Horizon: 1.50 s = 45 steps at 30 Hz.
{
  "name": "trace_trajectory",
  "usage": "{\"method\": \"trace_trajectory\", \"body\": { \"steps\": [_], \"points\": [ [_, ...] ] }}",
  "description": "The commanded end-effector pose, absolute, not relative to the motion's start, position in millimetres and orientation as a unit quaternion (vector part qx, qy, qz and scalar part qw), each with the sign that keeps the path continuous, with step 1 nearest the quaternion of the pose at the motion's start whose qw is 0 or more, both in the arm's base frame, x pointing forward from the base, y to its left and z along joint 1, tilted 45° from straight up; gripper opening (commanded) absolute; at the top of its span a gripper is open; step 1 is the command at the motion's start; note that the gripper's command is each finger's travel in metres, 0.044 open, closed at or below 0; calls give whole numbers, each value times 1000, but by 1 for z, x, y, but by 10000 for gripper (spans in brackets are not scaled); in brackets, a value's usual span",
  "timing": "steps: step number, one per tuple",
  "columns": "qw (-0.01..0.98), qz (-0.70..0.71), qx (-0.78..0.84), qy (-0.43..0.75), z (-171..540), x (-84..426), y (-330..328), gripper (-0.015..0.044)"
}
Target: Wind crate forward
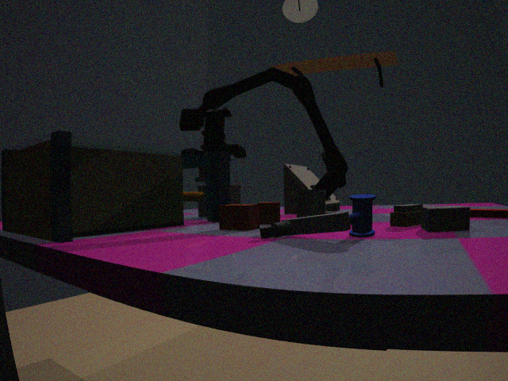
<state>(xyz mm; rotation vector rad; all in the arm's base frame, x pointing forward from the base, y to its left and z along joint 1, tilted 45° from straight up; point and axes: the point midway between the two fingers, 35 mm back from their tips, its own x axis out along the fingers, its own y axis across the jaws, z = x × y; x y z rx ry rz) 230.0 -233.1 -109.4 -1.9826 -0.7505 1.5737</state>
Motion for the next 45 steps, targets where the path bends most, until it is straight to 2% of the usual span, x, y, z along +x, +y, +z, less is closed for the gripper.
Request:
{"method": "trace_trajectory", "body": {
  "steps": [1, 45],
  "points": [
    [258, 584, -723, -264, -112, 230, -233, 0],
    [267, 587, -721, -255, -120, 229, -227, 0]
  ]
}}
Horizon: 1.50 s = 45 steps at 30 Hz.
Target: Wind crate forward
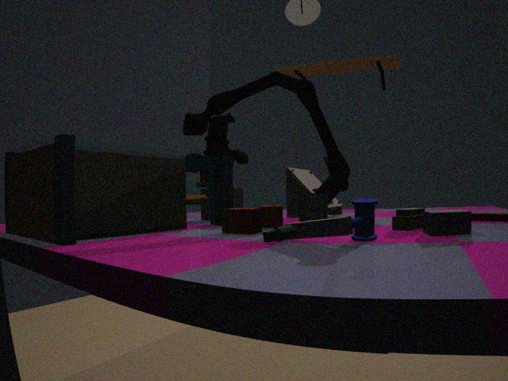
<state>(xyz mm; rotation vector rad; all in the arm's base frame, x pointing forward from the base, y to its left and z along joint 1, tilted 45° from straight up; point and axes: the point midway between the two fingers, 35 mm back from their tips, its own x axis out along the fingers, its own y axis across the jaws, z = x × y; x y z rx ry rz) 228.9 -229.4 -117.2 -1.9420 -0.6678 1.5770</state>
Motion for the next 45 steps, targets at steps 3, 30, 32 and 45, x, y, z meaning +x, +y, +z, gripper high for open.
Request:
{"method": "trace_trajectory", "body": {
  "steps": [3, 30, 32, 45],
  "points": [
    [252, 580, -726, -271, -119, 229, -225, 0],
    [251, 579, -727, -272, -119, 229, -225, 0],
    [251, 579, -726, -272, -119, 229, -225, 0],
    [266, 586, -721, -257, -120, 229, -226, 0]
  ]
}}
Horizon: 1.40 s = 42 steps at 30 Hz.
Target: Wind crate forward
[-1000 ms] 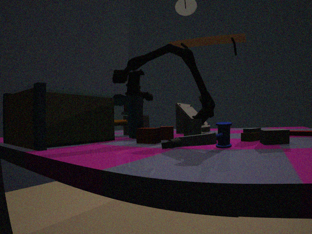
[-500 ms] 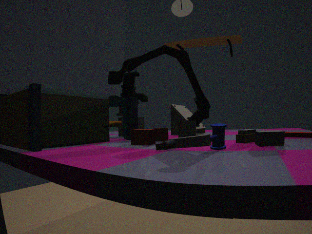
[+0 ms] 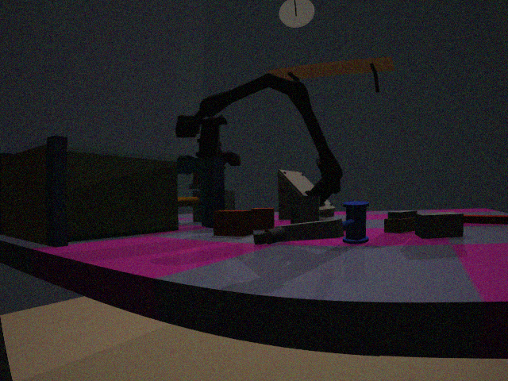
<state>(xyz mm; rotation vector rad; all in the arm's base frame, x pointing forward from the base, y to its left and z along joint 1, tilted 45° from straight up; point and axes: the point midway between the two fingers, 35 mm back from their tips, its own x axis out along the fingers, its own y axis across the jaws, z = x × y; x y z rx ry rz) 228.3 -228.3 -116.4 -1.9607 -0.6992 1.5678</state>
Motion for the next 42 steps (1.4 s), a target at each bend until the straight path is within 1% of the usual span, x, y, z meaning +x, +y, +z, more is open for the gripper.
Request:
{"method": "trace_trajectory", "body": {
  "steps": [1, 25, 42],
  "points": [
    [266, 586, -721, -257, -120, 229, -226, 0],
    [255, 581, -725, -267, -119, 229, -225, 0],
    [283, 594, -715, -238, -122, 229, -228, 0]
  ]
}}
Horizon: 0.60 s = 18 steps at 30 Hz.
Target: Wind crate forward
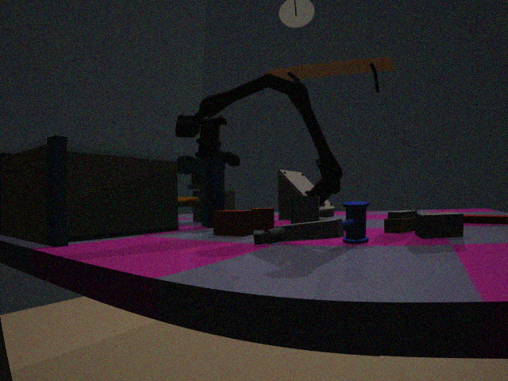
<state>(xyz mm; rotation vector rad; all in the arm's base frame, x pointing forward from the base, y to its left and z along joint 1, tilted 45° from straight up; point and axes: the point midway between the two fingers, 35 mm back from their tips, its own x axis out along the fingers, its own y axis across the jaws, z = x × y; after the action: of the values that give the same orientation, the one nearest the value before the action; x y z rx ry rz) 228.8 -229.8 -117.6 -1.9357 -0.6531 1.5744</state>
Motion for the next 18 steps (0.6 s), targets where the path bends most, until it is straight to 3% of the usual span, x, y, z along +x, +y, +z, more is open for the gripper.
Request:
{"method": "trace_trajectory", "body": {
  "steps": [1, 18],
  "points": [
    [283, 594, -715, -238, -122, 229, -228, 0],
    [243, 575, -729, -280, -118, 229, -224, 0]
  ]
}}
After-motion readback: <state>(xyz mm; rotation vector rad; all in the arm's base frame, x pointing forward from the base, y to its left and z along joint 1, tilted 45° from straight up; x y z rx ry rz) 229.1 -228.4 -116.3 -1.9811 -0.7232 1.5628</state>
